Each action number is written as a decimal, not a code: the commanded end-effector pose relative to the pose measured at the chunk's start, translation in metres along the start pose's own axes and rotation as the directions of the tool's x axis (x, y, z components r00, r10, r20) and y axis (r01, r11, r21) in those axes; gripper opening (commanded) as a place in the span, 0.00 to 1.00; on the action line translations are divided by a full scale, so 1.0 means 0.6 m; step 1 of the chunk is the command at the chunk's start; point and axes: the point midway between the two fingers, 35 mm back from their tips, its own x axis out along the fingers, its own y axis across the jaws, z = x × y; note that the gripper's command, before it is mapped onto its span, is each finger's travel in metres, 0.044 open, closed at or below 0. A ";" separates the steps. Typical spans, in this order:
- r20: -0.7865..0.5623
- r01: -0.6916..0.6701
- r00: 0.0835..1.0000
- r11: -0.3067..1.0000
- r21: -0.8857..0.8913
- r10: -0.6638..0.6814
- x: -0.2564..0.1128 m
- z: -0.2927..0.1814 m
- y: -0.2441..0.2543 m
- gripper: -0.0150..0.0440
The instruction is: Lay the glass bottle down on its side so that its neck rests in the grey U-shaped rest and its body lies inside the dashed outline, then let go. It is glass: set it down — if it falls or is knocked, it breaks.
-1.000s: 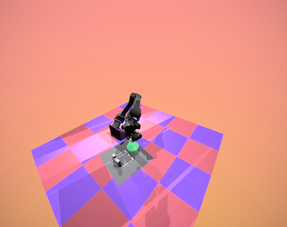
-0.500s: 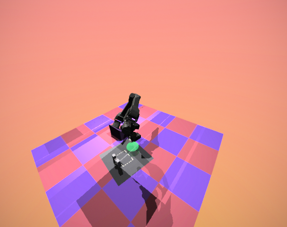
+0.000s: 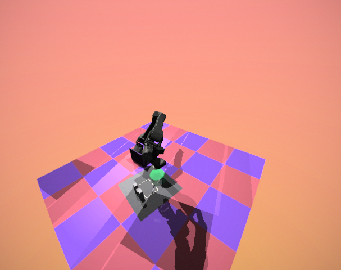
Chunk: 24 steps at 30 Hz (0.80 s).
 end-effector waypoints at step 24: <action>0.042 0.001 0.999 1.000 0.008 -0.001 -0.009 -0.039 0.001 0.47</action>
